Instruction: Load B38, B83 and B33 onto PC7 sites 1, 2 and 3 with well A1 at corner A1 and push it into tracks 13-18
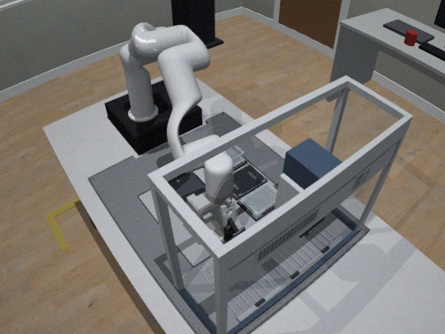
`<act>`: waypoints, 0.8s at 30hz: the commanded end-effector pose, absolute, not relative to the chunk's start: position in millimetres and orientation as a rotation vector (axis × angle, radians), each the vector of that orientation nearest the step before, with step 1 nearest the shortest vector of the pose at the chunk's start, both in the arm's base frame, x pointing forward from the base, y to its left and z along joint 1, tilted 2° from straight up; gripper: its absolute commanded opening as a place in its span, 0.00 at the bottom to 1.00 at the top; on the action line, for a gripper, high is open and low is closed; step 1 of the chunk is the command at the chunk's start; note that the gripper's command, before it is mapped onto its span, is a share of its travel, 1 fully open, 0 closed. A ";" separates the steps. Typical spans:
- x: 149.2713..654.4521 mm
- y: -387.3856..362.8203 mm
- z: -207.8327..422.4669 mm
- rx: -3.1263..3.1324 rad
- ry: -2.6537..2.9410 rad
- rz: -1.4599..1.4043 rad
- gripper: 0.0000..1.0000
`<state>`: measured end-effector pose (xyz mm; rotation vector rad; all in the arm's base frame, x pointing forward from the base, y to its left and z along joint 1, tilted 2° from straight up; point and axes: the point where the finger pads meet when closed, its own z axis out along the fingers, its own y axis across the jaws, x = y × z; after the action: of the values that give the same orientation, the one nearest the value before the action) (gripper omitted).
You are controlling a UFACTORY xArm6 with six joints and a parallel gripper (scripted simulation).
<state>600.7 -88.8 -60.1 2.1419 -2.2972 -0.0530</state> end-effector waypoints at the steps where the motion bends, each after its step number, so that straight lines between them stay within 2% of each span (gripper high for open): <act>1: 603.5 -89.4 -50.7 2.145 -2.301 -0.044 1.00; 24: 604.2 -90.3 -15.7 2.145 -2.301 -0.044 1.00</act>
<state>602.0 -89.8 -24.0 2.1425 -2.2979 -0.0512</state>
